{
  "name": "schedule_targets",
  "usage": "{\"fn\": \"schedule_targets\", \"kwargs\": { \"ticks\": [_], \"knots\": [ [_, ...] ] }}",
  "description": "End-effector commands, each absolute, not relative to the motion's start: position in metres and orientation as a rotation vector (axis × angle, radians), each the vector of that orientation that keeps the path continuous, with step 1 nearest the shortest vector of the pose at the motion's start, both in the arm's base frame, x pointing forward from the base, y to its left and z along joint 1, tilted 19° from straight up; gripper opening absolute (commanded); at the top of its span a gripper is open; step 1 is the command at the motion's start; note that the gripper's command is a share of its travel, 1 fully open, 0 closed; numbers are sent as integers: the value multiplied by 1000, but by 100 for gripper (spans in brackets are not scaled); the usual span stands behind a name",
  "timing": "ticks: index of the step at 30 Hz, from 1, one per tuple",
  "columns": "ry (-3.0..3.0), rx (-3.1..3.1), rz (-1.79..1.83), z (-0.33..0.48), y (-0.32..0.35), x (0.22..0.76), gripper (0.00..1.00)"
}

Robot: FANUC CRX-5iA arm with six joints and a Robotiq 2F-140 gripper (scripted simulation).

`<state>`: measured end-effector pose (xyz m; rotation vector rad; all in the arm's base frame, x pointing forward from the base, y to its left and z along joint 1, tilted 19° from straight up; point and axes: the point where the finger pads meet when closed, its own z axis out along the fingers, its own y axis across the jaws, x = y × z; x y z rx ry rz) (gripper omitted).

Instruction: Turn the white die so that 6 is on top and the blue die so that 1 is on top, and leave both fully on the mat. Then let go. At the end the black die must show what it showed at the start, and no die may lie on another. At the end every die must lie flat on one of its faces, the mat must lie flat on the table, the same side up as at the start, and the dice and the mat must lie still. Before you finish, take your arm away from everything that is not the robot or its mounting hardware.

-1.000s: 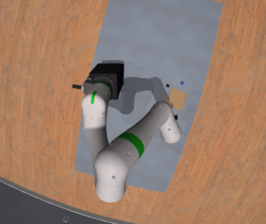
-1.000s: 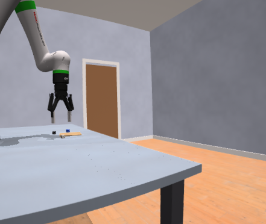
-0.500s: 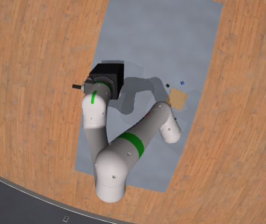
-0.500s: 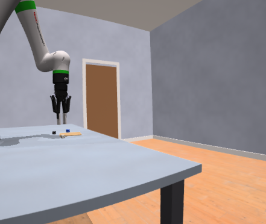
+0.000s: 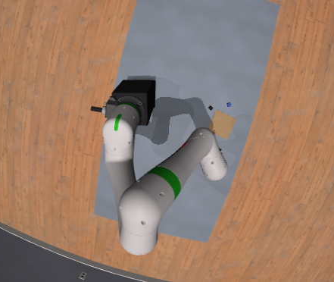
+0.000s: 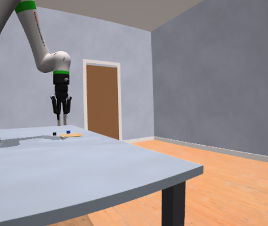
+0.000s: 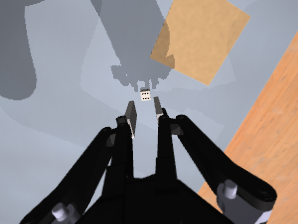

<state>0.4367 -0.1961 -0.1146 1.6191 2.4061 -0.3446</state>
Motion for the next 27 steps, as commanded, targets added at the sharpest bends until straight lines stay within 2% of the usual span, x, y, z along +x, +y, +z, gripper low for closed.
{"fn": "schedule_targets", "kwargs": {
  "ticks": [1,27],
  "knots": [
    [2406,1619,-344,-115,-196,437,21],
    [2405,1619,-345,-135,-203,438,21]
  ]
}}
